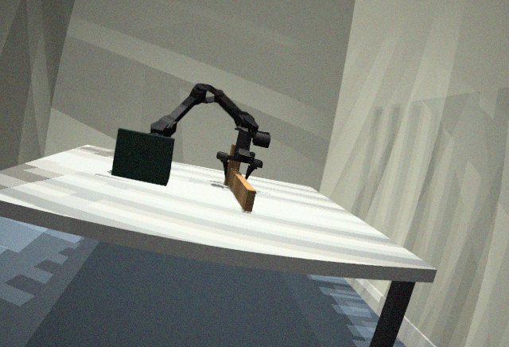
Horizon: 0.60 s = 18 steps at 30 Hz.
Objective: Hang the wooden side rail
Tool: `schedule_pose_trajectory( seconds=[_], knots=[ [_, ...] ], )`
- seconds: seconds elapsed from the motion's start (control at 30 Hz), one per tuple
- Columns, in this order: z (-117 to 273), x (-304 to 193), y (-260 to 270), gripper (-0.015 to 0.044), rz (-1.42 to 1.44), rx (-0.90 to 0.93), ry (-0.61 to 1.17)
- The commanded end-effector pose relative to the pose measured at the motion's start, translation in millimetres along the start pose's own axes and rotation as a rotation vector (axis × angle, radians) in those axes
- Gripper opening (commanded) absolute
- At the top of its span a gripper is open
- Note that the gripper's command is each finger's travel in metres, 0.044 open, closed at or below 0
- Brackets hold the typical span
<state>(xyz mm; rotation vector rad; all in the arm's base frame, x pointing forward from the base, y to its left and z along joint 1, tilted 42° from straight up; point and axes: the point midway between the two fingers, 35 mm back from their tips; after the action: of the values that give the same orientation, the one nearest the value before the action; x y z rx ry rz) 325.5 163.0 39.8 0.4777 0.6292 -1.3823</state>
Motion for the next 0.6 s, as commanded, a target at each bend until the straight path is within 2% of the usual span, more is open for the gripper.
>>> schedule_pose_trajectory(
  seconds=[0.0,0.2,0.37,0.57],
  knots=[
    [23,-3,2,0.0440,0.015,0.020,0.010],
    [23,-3,2,0.0440,0.015,0.020,0.010],
    [23,25,4,0.0440,0.015,0.020,0.009],
    [23,28,4,0.0440,0.015,0.020,0.009]
  ],
)
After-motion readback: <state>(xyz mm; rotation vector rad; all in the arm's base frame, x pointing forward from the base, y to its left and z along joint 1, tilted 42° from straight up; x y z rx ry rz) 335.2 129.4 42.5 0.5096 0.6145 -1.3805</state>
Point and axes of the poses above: the point midway between the two fingers, 35 mm back from their tips, its own z axis back along the fingers, its own y axis across the jaws, x = y × z, and after that the axes turned 7 degrees about -z, right-handed
